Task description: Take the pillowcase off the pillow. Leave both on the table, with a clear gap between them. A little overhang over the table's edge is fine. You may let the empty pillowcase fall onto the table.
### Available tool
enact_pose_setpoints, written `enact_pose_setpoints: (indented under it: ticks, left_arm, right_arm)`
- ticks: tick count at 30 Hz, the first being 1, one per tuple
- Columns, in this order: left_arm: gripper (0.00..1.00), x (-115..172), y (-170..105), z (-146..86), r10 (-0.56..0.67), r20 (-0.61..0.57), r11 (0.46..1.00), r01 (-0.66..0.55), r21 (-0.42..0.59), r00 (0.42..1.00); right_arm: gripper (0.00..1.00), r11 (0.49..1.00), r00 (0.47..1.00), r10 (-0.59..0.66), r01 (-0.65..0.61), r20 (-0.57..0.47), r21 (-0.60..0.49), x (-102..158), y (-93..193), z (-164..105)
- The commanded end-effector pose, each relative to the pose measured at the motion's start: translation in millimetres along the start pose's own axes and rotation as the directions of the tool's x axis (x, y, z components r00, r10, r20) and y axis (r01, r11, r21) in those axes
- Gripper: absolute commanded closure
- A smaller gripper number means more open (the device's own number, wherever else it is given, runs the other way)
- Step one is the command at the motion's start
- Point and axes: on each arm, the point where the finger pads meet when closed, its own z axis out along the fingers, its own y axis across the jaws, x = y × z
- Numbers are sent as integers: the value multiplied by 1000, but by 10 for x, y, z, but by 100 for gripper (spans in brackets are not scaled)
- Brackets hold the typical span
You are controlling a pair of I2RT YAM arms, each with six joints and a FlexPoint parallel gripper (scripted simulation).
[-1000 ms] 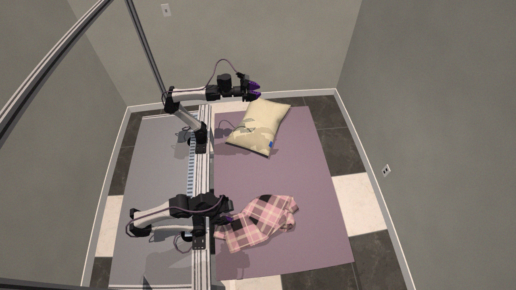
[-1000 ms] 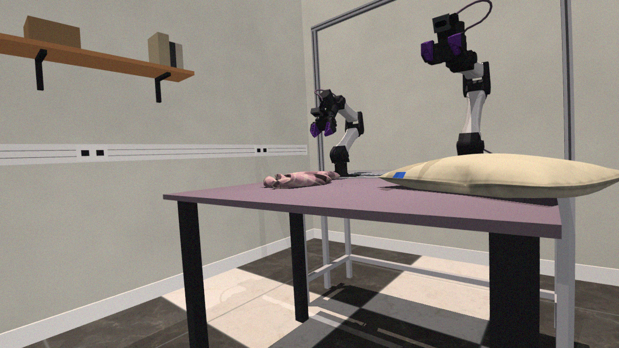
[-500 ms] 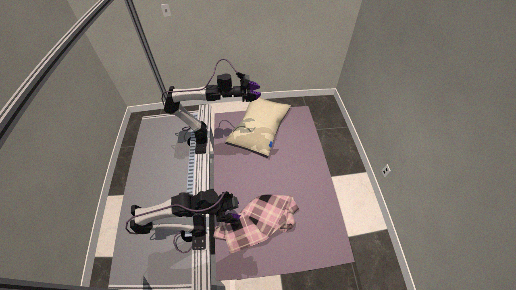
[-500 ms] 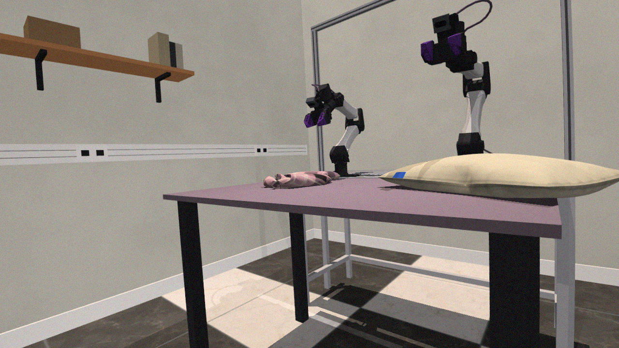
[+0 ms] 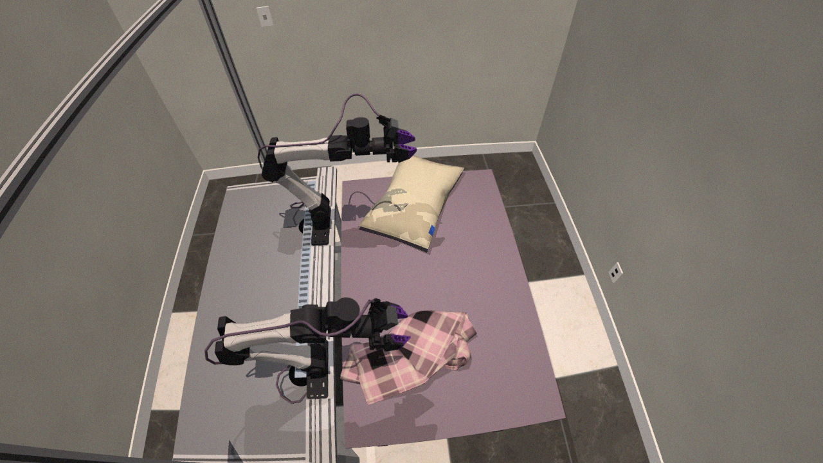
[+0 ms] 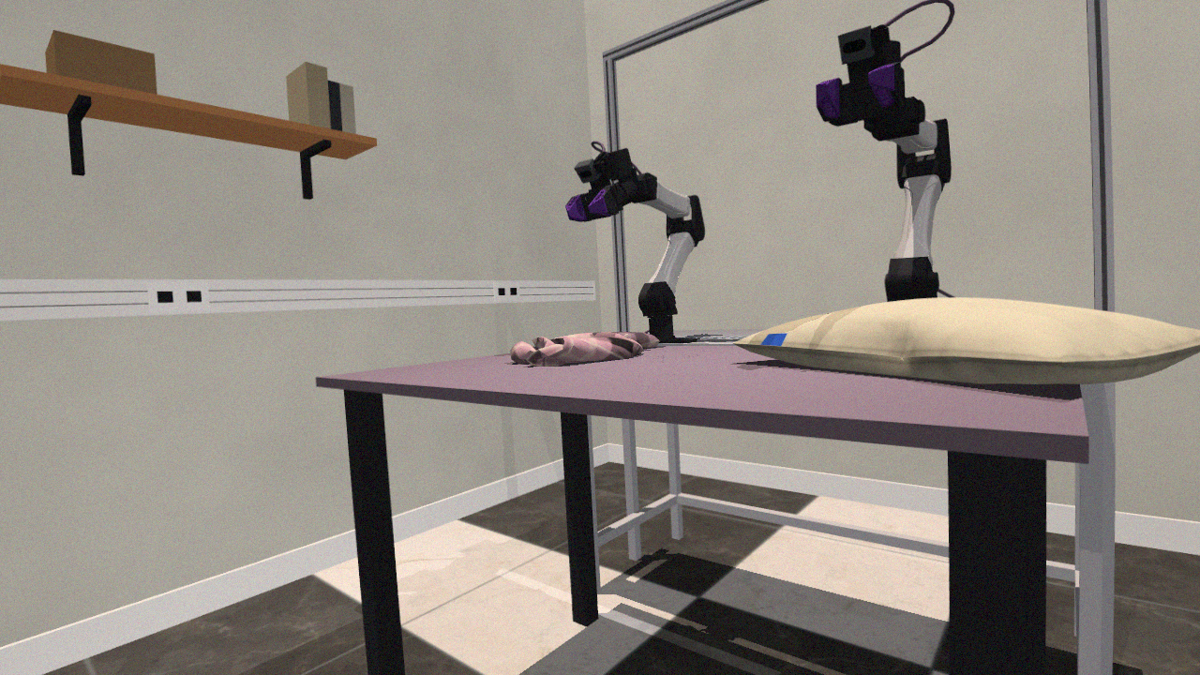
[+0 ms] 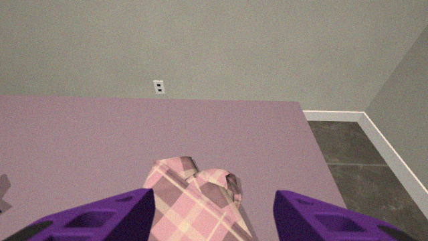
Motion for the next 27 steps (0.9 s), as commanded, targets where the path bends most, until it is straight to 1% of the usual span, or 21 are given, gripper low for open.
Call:
enact_pose_setpoints:
  ticks: [1,2,4,7,10,13,14,17,18,19,21,22,23,24,26,27]
  left_arm:
    - [40,-117,5,-53,-1,27,1000,1,-3,1000]
    - [40,-198,21,-86,-1,42,1000,2,-10,999]
    - [40,-197,28,-65,0,37,1000,1,-10,999]
    - [40,-33,-1,-4,0,-2,1000,0,0,1000]
    - [40,-46,14,17,1,-1,1000,-1,-6,1000]
    - [40,-162,31,-37,2,29,1000,-2,-12,1000]
    - [40,-167,20,-34,2,30,1000,-2,-9,1000]
    - [40,-168,13,-32,2,30,1000,-2,-6,1000]
    - [40,-90,1,-17,1,16,1000,-1,0,1000]
    - [40,-147,4,-11,3,21,1000,-3,-1,1000]
    - [40,-76,4,11,4,9,1000,-4,-1,1000]
    - [40,-79,4,12,4,10,1000,-4,-1,1000]
    - [40,-118,4,-21,4,21,1000,-4,-1,1000]
    - [40,-146,4,-39,4,29,1000,-4,-1,1000]
    - [40,-150,4,-39,4,30,1000,-4,-1,1000]
    - [40,-162,4,-46,5,34,1000,-5,-1,999]
  right_arm:
    - [40,1000,991,2,-1,131,-3,-416,-17,61]
    - [40,1000,988,-4,4,152,0,-487,-25,87]
    - [40,1000,981,-4,3,192,4,-612,-43,149]
    - [40,1000,966,-4,1,258,11,-822,-73,224]
    - [40,1000,945,-6,1,326,16,-1035,-101,294]
    - [40,1000,920,-9,1,391,21,-1234,-130,356]
    - [40,1000,917,-9,1,399,22,-1262,-136,375]
    - [40,1000,916,-9,0,400,23,-1272,-143,396]
    - [40,1000,918,-8,2,396,16,-1264,-110,412]
    - [40,1000,920,-12,4,391,21,-1254,-127,426]
    - [40,1000,936,-8,4,352,10,-1144,-77,445]
    - [40,1000,942,-5,-3,335,25,-1101,-116,479]
    - [40,1000,941,-5,-5,339,27,-1135,-127,462]
    - [40,1000,938,-7,-1,346,24,-1112,-104,398]
    - [40,1000,939,-7,0,345,21,-1104,-101,397]
    - [40,1000,943,-10,3,331,22,-1034,-94,423]
